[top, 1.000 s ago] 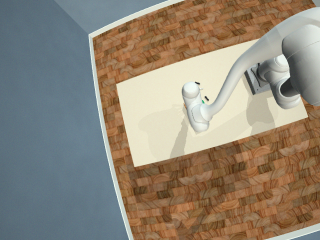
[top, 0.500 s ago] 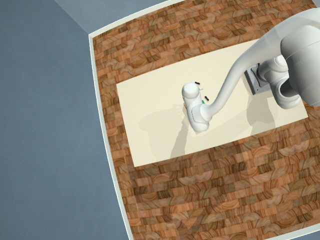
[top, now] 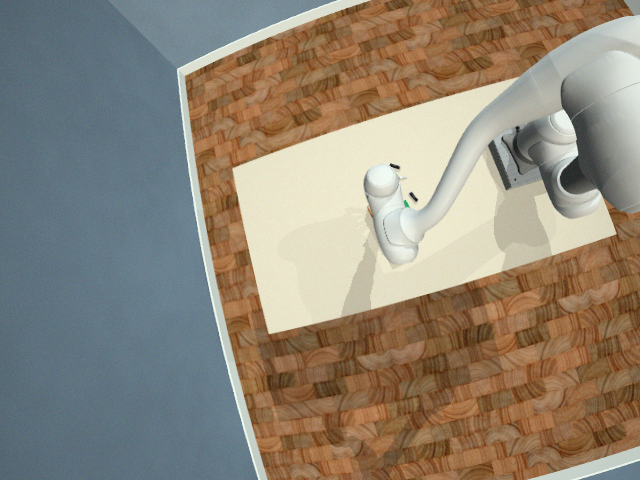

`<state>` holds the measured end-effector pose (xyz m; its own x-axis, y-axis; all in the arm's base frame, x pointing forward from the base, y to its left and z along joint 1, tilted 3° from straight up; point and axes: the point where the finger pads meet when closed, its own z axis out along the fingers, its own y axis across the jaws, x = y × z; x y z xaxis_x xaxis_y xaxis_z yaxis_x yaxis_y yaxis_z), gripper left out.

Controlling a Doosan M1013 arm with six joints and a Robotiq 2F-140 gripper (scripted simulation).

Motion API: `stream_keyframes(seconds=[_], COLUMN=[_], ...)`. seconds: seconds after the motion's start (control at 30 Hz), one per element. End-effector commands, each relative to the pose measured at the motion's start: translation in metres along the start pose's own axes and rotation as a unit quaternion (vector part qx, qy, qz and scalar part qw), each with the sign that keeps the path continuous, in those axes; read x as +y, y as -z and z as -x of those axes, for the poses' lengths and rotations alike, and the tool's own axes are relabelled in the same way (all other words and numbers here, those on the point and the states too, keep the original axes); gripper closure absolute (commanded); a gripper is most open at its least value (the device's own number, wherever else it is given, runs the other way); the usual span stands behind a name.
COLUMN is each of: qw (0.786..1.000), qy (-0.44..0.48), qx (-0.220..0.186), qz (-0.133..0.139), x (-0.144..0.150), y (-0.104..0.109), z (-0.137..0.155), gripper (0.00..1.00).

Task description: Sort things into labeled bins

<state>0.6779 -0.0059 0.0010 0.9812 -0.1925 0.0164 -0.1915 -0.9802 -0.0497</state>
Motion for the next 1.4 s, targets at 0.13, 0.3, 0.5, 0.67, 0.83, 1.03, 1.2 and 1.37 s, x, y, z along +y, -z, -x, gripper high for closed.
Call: stream_keyframes(seconds=[0.13,0.3,0.5,0.67,0.83,1.03,1.2,1.37], qw=[1.0,1.0,1.0,1.0,1.0,1.0,1.0,1.0], qy=[0.0,0.0,0.0,0.0,0.0,0.0,0.0,0.0], qx=[0.0,0.0,0.0,0.0,0.0,0.0,0.0,0.0], qz=[0.0,0.0,0.0,0.0,0.0,0.0,0.0,0.0], x=[0.0,0.0,0.0,0.0,0.0,0.0,0.0,0.0], y=[0.0,0.0,0.0,0.004,0.011,0.016,0.023,0.032], z=[0.0,0.0,0.0,0.0,0.0,0.0,0.0,0.0], gripper=[0.95,0.95,0.95,0.95,0.95,0.95,0.95,0.95])
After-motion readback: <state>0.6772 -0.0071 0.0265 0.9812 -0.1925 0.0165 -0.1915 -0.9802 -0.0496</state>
